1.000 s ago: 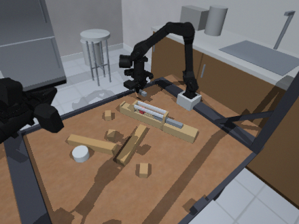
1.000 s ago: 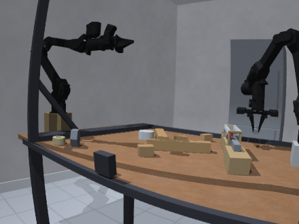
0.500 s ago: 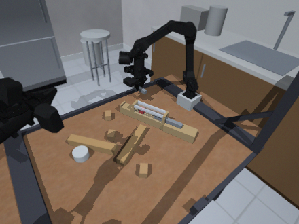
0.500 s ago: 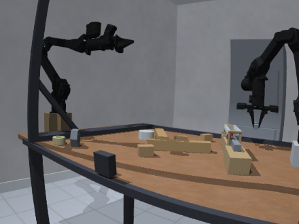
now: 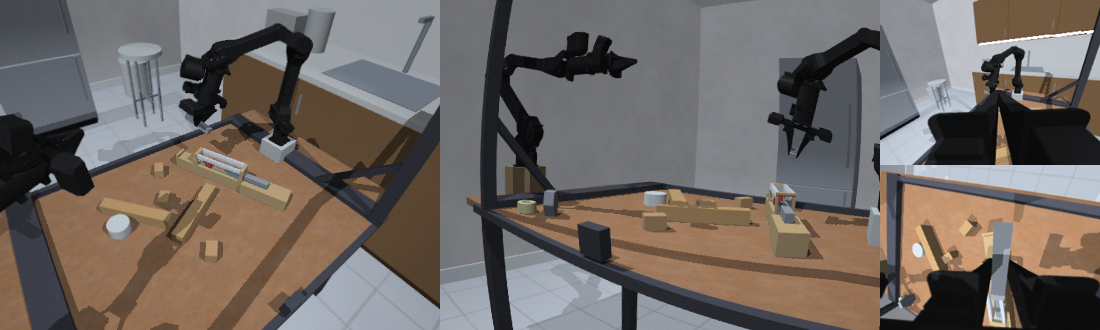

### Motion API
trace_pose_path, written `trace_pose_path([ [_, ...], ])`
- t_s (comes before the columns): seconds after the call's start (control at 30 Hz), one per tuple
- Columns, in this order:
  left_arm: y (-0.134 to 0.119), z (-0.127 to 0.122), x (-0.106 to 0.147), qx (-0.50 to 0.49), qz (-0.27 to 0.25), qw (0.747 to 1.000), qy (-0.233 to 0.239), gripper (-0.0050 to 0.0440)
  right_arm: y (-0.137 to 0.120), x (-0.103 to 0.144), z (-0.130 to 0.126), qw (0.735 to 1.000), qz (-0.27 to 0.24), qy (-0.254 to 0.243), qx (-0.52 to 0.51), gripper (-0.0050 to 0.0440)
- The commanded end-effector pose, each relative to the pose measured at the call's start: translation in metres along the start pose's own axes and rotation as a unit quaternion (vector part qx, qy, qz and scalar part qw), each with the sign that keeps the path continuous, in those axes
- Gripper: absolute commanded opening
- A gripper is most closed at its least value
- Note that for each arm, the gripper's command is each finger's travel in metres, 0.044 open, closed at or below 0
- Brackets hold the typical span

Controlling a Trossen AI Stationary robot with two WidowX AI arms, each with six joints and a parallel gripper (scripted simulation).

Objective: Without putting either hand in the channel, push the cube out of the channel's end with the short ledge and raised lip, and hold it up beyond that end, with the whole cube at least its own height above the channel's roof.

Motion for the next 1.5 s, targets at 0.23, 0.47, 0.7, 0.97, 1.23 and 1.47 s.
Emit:
trace_pose_path([
  [0.23, 0.005, 0.0, 0.001, 0.0, -0.008, 1.0, 0.0, 0.0, -0.057, 0.085, 0.034, 0.988, -0.044, 0.145, 0.006, 0.0],
  [0.47, 0.005, 0.0, 0.001, 0.0, -0.008, 1.0, 0.0, 0.0, -0.099, 0.14, 0.032, 0.968, -0.028, 0.248, 0.005, 0.0],
  [0.7, 0.005, 0.0, 0.001, 0.0, -0.008, 1.0, 0.0, 0.0, -0.126, 0.175, 0.019, 0.949, 0.003, 0.314, 0.003, 0.0],
  [0.97, 0.005, 0.0, 0.001, 0.0, -0.008, 1.0, 0.0, 0.0, -0.187, 0.097, 0.052, 0.979, 0.092, 0.179, 0.026, 0.0],
  [1.23, 0.005, 0.0, 0.001, 0.0, -0.008, 1.0, 0.0, 0.0, -0.236, 0.062, 0.052, 0.986, 0.128, 0.102, 0.043, 0.0],
  [1.47, 0.005, 0.0, 0.001, 0.0, -0.008, 1.0, 0.0, 0.0, -0.295, 0.02, 0.032, 0.988, 0.138, -0.001, 0.067, 0.0],
])
Point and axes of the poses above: on each arm, the point midway between the two fingers, 35 mm back from their tips, its own x axis back along the fingers, its own z axis across the jaws, y = z × x, the point moved 10 cm from there along x, back along the fingers
